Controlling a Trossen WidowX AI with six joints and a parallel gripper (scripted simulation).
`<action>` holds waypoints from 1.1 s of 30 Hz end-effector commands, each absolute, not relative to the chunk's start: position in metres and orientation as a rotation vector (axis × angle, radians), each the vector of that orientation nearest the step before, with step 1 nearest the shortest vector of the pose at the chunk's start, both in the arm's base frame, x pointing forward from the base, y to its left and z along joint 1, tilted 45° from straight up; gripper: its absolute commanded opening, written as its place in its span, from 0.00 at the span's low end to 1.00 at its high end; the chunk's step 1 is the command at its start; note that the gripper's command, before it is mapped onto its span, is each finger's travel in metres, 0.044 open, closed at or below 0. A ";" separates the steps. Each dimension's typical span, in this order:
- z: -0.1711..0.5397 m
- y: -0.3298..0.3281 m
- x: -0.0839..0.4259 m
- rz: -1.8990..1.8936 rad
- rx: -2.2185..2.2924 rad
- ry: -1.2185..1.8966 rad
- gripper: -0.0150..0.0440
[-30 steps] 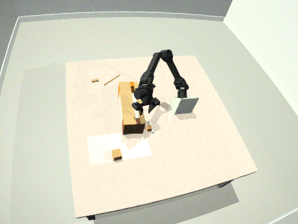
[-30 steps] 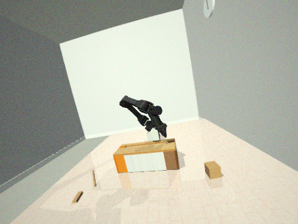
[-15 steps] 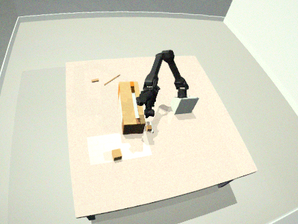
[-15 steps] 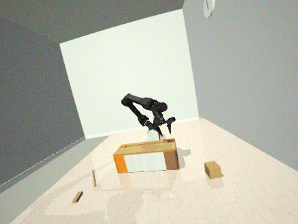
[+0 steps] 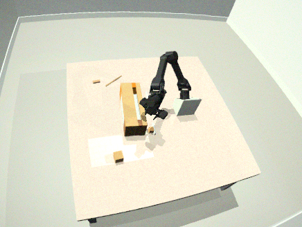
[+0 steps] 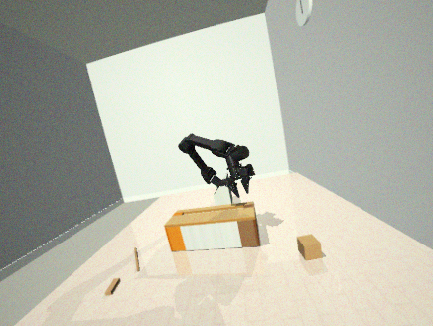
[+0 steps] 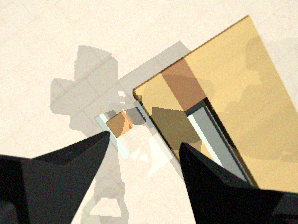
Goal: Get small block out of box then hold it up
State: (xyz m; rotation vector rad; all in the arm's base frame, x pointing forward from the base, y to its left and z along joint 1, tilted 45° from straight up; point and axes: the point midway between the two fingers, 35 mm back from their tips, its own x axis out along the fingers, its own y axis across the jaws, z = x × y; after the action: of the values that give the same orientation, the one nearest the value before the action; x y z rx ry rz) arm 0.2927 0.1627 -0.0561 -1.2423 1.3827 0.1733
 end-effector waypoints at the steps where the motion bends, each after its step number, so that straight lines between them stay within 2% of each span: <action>1: -0.063 0.168 0.281 0.778 -2.074 1.300 0.74; 12: -0.065 0.173 0.272 1.335 -2.708 1.094 0.74; 21: -0.067 0.178 0.266 1.860 -3.157 0.792 0.74; 33: -0.067 0.178 0.266 1.899 -3.185 0.766 0.74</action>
State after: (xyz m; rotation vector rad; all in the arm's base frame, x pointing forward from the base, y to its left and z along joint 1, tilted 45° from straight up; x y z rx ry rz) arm 0.2674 0.1791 -0.0659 -3.1108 0.8209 1.8093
